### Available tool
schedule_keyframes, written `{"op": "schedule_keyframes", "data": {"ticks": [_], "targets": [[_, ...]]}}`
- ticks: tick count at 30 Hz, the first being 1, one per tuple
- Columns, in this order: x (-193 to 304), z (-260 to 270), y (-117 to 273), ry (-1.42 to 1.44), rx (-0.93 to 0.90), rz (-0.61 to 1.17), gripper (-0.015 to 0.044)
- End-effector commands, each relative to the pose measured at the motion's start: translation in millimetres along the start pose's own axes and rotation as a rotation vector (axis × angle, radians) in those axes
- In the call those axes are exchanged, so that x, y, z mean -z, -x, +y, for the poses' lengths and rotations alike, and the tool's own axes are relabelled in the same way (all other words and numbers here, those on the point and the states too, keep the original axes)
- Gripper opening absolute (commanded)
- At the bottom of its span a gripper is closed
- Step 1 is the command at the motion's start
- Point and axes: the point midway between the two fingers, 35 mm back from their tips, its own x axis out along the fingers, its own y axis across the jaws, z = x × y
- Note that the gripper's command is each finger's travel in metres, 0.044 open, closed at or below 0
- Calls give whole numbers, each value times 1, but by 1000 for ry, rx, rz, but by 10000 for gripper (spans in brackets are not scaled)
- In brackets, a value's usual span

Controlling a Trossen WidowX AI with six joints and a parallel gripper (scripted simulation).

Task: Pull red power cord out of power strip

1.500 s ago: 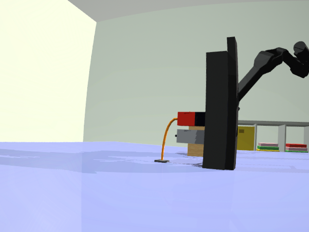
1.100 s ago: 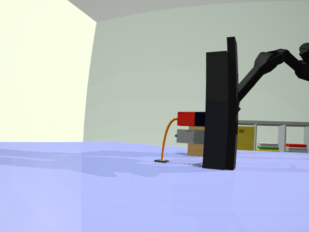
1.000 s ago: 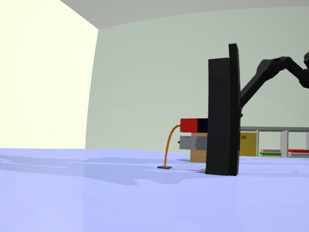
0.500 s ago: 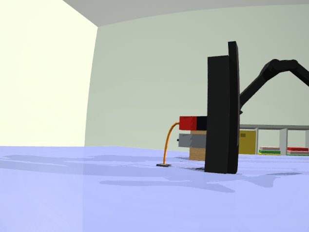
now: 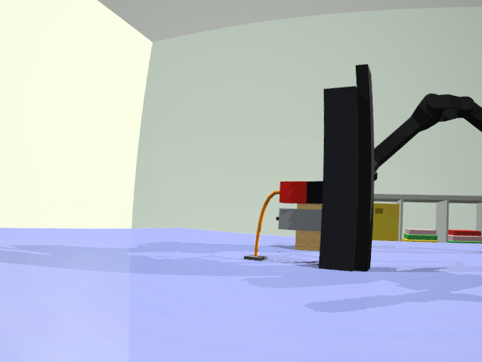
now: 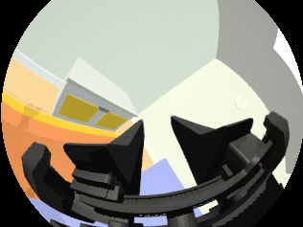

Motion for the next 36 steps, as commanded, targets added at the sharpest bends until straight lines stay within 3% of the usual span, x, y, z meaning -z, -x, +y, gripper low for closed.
{"op": "schedule_keyframes", "data": {"ticks": [1, 10, 20, 28, 36], "targets": [[41, 10, -16, 40, -39, 49, 160], [145, -2, -51, 78, -91, 208, 160], [273, -53, -67, 42, -84, 454, 160], [380, -115, -50, -50, -33, 706, 160], [477, -187, 0, -217, 80, 984, 160]]}}
